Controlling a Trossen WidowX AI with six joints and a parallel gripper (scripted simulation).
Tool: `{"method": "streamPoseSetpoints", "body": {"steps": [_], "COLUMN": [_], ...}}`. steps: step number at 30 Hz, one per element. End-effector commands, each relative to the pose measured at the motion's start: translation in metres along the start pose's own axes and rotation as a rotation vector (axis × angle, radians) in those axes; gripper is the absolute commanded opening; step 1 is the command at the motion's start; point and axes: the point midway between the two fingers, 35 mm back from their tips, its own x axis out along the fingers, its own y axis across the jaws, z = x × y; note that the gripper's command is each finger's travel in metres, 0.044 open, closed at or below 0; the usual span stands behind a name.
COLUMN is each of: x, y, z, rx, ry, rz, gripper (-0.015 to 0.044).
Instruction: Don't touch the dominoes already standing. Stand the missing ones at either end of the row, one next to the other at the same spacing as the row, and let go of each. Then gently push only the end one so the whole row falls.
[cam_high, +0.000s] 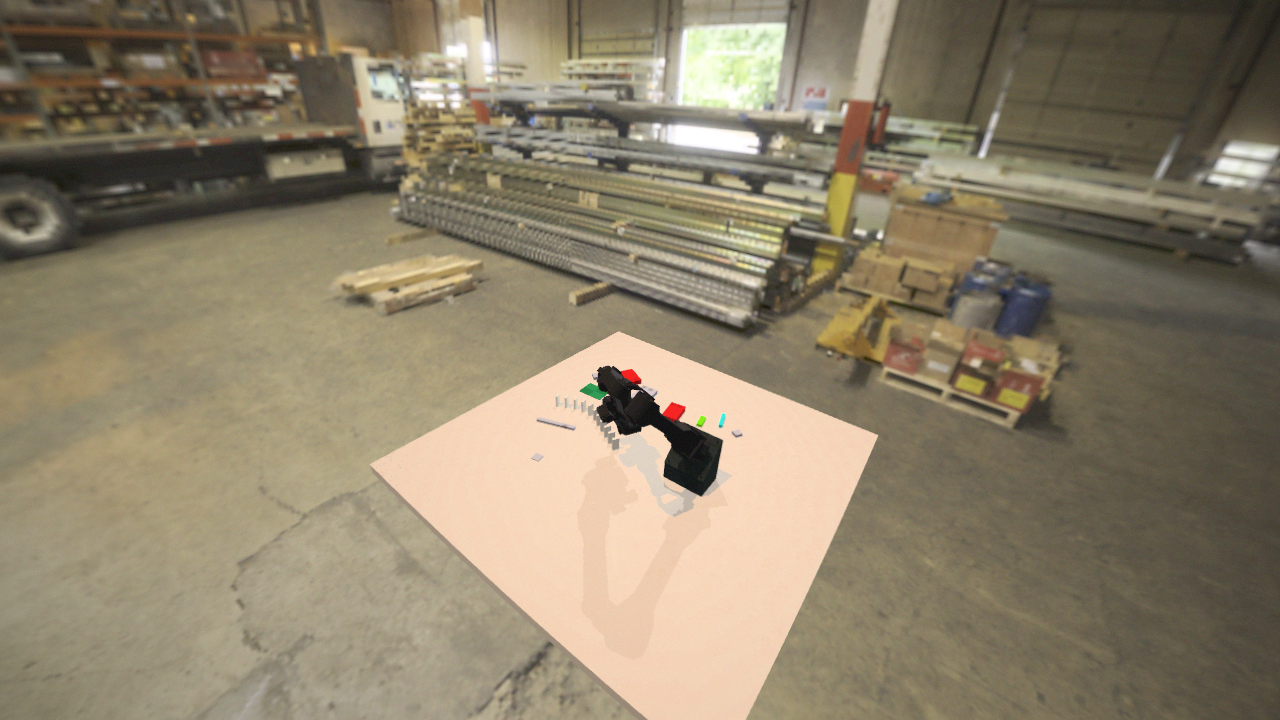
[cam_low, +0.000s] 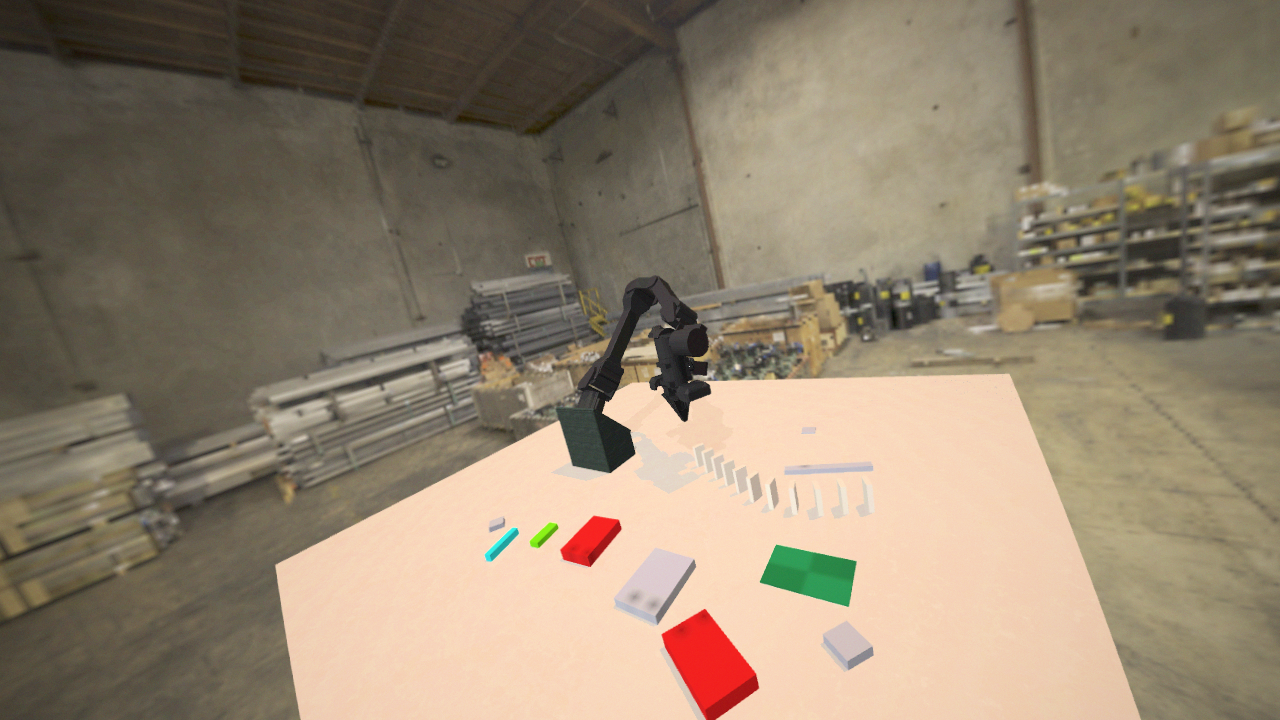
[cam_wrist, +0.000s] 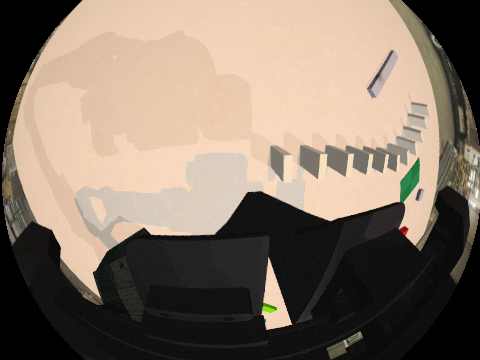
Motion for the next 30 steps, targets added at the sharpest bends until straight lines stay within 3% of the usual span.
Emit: {"method": "streamPoseSetpoints", "body": {"steps": [1,11,17,30], "x": [0.0,0.003,0.078,0.08], "y": [0.0,0.0,0.001,-0.007], "z": [0.0,0.0,0.001,0.002], "rx": [-0.005,-0.005,-0.005,-0.006], "ry": [-0.003,-0.002,-0.005,-0.006], "rz": [0.0,0.0,0.002,0.002], "gripper": [0.0,0.0,0.0,0.0]}}
